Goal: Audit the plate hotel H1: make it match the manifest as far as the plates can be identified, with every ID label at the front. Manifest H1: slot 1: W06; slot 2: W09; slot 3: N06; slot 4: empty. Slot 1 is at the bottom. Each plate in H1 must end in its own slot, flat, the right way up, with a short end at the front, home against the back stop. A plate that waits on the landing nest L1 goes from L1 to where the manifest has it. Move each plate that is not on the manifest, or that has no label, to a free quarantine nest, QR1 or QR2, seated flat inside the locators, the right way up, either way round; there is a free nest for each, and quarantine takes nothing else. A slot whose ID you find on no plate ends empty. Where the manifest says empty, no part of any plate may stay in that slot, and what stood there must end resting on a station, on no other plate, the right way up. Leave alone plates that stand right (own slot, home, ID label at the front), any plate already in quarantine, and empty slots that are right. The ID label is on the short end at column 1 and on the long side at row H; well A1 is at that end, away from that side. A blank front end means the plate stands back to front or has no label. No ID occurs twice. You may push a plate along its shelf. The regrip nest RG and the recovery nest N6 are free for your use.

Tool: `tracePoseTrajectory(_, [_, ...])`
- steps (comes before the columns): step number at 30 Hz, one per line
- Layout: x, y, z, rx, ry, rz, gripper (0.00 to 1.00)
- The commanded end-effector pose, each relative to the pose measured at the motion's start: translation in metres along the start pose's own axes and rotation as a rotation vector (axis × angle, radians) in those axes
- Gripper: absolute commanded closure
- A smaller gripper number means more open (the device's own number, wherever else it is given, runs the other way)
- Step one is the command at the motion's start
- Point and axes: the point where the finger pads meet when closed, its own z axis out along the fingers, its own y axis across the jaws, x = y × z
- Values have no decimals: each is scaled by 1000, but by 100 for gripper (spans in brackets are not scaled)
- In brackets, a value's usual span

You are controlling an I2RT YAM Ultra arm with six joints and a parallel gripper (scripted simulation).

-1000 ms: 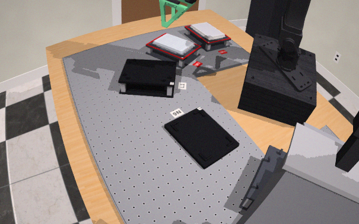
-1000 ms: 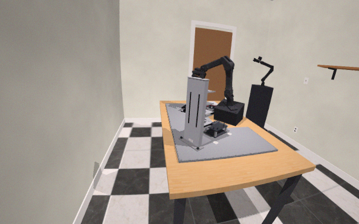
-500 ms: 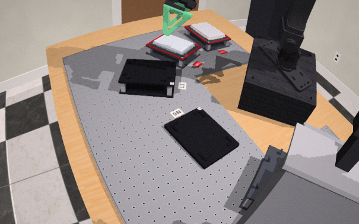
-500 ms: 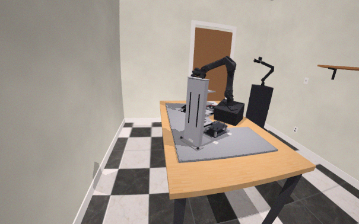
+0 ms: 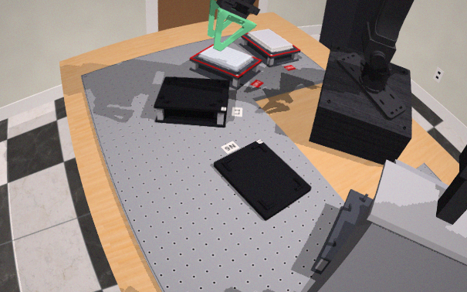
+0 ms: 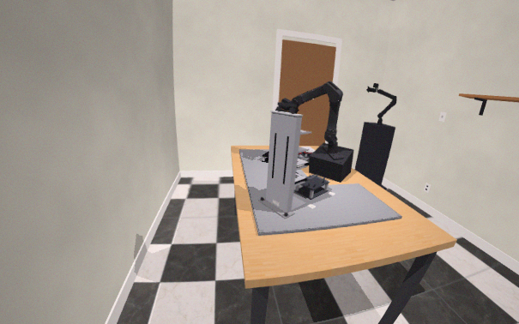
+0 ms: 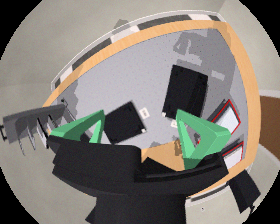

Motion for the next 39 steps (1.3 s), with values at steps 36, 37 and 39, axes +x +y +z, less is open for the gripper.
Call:
tracePoseTrajectory(36, [-11, 1, -5, -225, -155, -548, 0])
tracePoseTrajectory(37, [-11, 1, -5, -231, -159, -563, 0])
tracePoseTrajectory(39, [-11, 1, -5, -243, -166, -594, 0])
